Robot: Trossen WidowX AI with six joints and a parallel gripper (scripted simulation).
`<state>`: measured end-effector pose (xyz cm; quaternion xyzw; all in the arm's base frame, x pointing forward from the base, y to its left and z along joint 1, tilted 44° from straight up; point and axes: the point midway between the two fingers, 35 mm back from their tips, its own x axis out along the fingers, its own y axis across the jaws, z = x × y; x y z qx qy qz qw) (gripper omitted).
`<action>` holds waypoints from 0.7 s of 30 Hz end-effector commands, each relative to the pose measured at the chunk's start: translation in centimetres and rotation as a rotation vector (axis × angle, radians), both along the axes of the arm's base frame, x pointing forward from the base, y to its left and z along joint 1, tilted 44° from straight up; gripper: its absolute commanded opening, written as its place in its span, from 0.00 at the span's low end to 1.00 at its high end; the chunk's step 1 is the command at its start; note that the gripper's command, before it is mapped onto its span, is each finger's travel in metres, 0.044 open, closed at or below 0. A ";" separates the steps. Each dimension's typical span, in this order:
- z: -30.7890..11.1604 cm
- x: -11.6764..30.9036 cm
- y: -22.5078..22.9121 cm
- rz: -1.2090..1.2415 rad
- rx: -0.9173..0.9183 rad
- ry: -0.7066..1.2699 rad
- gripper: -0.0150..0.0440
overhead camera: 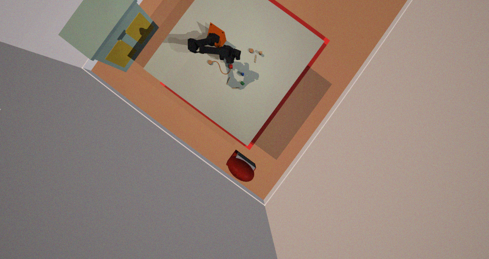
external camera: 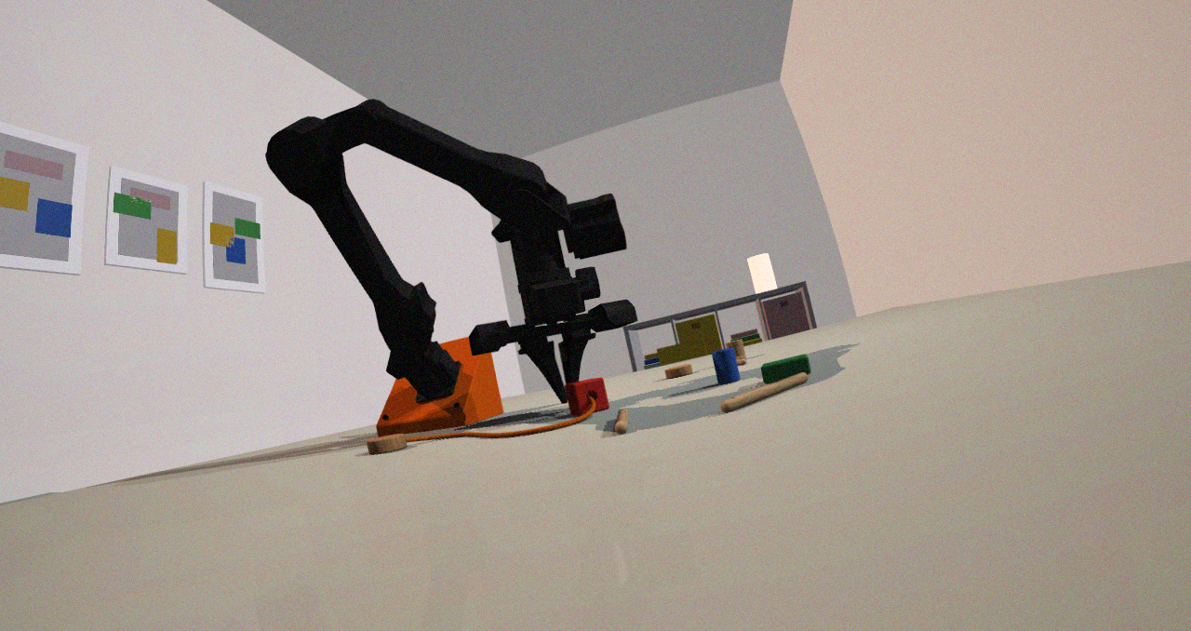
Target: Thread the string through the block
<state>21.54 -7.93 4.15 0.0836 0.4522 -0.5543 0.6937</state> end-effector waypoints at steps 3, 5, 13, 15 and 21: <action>-0.5 -0.5 0.5 -0.008 0.006 -0.002 0.25; -0.7 -0.6 0.6 -0.009 0.007 -0.003 0.25; -1.2 -1.2 1.2 -0.012 0.007 -0.005 0.25; -1.4 -1.3 1.4 -0.011 0.007 -0.005 0.25; -1.8 -1.7 1.9 -0.011 0.007 -0.005 0.25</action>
